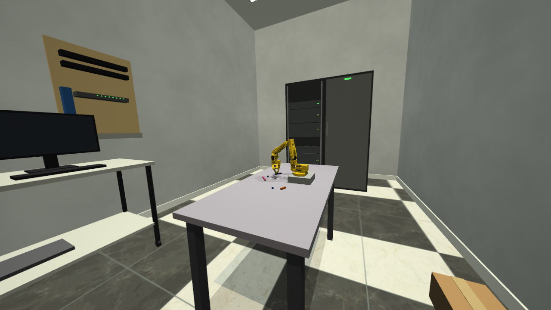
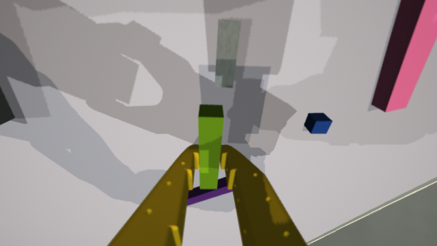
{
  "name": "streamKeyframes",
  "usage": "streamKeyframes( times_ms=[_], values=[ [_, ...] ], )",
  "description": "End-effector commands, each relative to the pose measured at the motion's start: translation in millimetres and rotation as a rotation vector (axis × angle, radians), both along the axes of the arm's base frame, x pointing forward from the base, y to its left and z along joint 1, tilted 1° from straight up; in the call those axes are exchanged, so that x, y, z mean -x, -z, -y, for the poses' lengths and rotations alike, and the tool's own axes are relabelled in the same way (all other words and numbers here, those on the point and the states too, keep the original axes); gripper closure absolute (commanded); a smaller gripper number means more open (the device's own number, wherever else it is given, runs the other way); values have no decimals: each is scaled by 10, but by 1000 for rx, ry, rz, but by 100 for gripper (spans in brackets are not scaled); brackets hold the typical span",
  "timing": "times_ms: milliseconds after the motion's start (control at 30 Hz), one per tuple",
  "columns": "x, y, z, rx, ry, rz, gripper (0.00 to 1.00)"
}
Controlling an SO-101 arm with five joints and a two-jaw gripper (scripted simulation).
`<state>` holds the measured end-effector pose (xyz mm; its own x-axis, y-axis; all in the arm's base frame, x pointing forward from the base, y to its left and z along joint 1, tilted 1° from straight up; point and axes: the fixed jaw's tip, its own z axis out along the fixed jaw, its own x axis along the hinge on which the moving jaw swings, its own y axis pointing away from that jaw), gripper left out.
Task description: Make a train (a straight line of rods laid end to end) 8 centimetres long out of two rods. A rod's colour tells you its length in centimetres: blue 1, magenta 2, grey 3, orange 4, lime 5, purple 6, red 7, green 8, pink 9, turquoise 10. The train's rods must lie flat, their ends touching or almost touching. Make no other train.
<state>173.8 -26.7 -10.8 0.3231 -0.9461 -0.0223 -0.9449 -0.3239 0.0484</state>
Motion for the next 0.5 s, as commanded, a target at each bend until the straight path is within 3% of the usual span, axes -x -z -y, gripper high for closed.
streamKeyframes(
  times_ms=[0,467],
  values=[
    [-34,-23,16,2,10,23,100],
    [-19,31,30,2,10,23,100]
  ],
)
